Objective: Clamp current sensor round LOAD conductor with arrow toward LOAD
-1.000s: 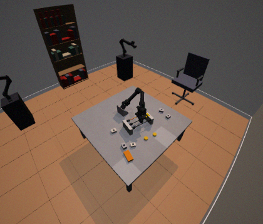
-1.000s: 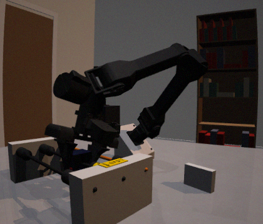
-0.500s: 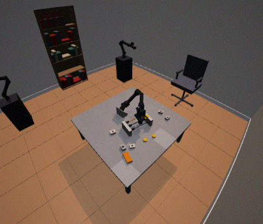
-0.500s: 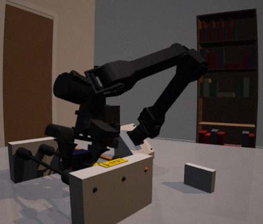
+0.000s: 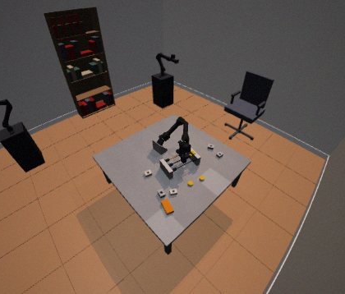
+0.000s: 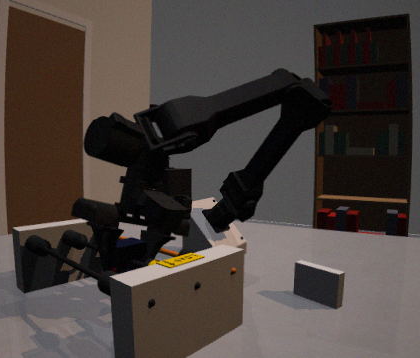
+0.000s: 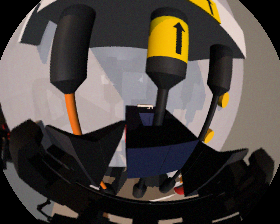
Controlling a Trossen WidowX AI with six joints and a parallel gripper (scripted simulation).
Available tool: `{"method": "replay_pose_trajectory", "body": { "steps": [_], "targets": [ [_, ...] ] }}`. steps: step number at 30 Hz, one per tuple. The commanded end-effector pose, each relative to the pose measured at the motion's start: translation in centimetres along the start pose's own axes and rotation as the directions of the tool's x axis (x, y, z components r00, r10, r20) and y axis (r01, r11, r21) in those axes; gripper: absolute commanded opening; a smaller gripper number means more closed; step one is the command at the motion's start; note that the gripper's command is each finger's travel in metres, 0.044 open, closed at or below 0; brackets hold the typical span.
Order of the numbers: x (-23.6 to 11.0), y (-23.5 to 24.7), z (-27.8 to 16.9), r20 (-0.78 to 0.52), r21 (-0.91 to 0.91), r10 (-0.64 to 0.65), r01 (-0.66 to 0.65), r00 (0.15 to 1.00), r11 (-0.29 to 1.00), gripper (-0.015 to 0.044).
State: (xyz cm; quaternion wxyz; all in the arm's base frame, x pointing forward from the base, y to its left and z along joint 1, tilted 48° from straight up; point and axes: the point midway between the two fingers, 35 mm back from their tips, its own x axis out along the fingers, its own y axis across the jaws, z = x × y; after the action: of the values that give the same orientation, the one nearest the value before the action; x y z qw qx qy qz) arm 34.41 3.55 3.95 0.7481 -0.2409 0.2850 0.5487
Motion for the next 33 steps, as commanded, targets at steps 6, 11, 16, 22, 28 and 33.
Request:
{"method": "replay_pose_trajectory", "body": {
  "steps": [6,11,16,22,28,33],
  "targets": [
    [0.02,-0.02,0.02,0.000,-0.001,-0.002,0.002,1.000,1.000,0.0000],
    [0.02,-0.05,0.02,0.000,-0.002,-0.001,0.001,1.000,1.000,0.0000],
    [0.02,-0.05,0.02,0.000,-0.002,-0.001,0.001,1.000,1.000,0.0000],
    [0.09,-0.03,0.02,0.000,-0.002,-0.001,0.001,1.000,1.000,0.0000],
    [0.10,-0.16,0.05,0.001,-0.006,-0.006,0.006,1.000,1.000,0.0053],
    [0.10,-0.16,0.05,0.001,-0.006,-0.006,0.006,1.000,1.000,0.0184]
  ]
}}
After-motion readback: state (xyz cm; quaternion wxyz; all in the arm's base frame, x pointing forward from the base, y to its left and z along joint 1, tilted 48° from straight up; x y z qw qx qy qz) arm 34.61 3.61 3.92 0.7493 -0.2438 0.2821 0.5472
